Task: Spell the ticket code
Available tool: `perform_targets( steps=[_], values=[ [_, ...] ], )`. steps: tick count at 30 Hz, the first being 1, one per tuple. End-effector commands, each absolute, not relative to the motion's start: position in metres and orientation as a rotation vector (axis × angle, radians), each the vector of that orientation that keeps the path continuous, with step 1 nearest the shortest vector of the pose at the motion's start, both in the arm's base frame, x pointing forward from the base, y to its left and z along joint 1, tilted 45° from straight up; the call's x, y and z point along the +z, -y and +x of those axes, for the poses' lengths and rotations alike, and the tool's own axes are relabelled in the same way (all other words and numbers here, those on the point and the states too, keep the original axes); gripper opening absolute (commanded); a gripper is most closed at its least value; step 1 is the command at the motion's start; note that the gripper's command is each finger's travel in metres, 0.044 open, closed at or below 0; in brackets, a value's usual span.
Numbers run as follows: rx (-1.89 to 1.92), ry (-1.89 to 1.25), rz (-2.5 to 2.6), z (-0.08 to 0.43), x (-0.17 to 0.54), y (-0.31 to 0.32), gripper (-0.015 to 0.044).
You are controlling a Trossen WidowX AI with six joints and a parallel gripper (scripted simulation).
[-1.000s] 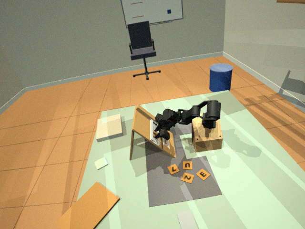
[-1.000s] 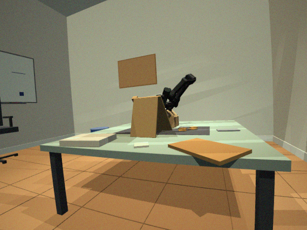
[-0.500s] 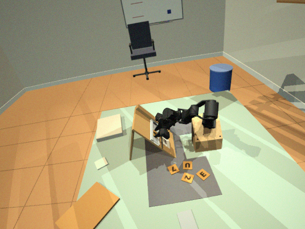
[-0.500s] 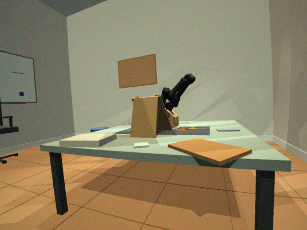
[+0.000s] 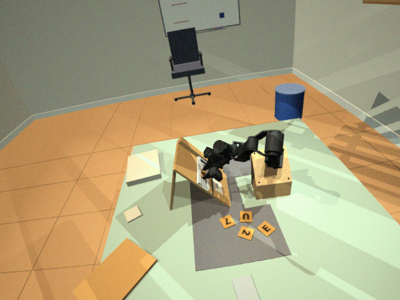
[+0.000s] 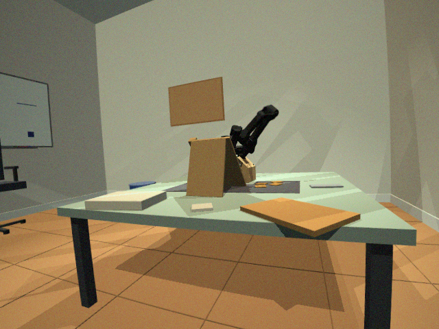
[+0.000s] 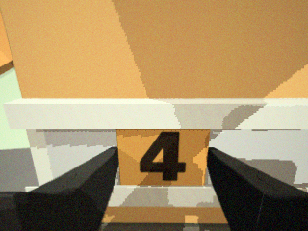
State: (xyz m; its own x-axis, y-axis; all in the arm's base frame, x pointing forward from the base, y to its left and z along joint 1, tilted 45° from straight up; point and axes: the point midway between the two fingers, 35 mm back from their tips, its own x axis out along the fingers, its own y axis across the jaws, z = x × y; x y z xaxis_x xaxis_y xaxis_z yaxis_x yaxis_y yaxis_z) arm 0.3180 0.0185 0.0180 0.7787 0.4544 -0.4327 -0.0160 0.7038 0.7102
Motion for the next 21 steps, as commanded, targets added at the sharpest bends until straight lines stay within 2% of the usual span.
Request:
perform_targets(
  steps=[1,21],
  values=[
    [0.286,-0.639,0.75,0.3181,0.0151,-0.0174,0.0],
    [0.286,-0.639,0.75,0.3183,0.0086,-0.0108,0.0]
  ],
)
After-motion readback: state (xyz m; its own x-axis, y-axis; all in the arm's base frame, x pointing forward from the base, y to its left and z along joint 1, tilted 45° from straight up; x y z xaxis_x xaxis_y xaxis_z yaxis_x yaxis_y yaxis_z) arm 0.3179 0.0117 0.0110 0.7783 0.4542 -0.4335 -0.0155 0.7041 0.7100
